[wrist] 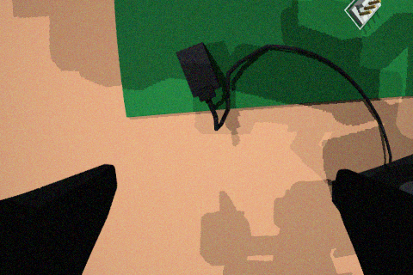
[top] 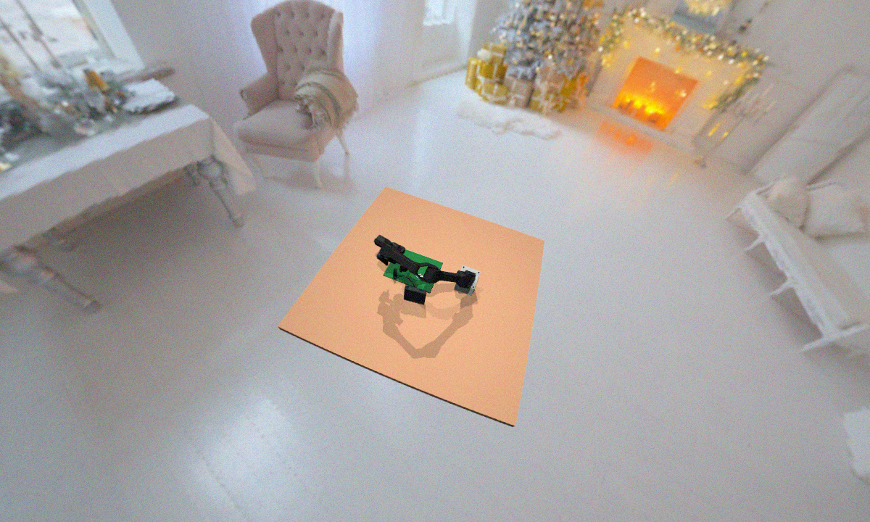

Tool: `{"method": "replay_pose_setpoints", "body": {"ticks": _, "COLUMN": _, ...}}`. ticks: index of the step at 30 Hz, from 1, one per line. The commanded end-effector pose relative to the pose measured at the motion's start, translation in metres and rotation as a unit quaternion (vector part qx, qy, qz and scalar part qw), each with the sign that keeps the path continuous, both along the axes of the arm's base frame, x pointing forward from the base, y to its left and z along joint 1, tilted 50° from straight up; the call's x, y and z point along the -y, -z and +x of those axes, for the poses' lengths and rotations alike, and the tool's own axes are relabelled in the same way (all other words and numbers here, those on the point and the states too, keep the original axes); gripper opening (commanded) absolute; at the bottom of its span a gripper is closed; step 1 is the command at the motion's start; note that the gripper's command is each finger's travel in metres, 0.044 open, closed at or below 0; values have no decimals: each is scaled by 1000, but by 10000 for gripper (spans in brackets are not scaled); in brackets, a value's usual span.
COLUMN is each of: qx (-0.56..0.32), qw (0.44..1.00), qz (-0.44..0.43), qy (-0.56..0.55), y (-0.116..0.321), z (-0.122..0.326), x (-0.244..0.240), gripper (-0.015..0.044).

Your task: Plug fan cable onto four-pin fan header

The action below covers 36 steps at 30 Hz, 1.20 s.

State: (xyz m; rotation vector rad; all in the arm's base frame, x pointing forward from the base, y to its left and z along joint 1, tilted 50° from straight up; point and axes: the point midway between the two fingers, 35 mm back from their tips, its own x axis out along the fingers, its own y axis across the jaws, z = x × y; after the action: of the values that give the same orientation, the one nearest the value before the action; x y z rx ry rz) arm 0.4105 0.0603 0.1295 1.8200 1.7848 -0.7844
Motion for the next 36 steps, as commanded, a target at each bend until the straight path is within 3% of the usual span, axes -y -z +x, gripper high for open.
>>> {"method": "replay_pose_setpoints", "body": {"ticks": 1, "qx": 49, "qw": 998, "qz": 5, "qy": -40, "y": 2, "z": 6, "x": 21, "gripper": 440}}
{"method": "replay_pose_setpoints", "body": {"ticks": 6, "qx": 152, "qw": 981, "qz": 19, "qy": -116, "y": 6, "z": 14, "x": 63, "gripper": 440}}
{"method": "replay_pose_setpoints", "body": {"ticks": 17, "qx": 156, "qw": 980, "qz": 19, "qy": -118, "y": 6, "z": 14, "x": 64, "gripper": 440}}
{"method": "replay_pose_setpoints", "body": {"ticks": 28, "qx": 148, "qw": 981, "qz": 25, "qy": -119, "y": 69, "z": 16, "x": -10, "gripper": 440}}
{"method": "replay_pose_setpoints", "body": {"ticks": 36, "qx": 148, "qw": 981, "qz": 26, "qy": -119, "y": 71, "z": 15, "x": -13, "gripper": 440}}
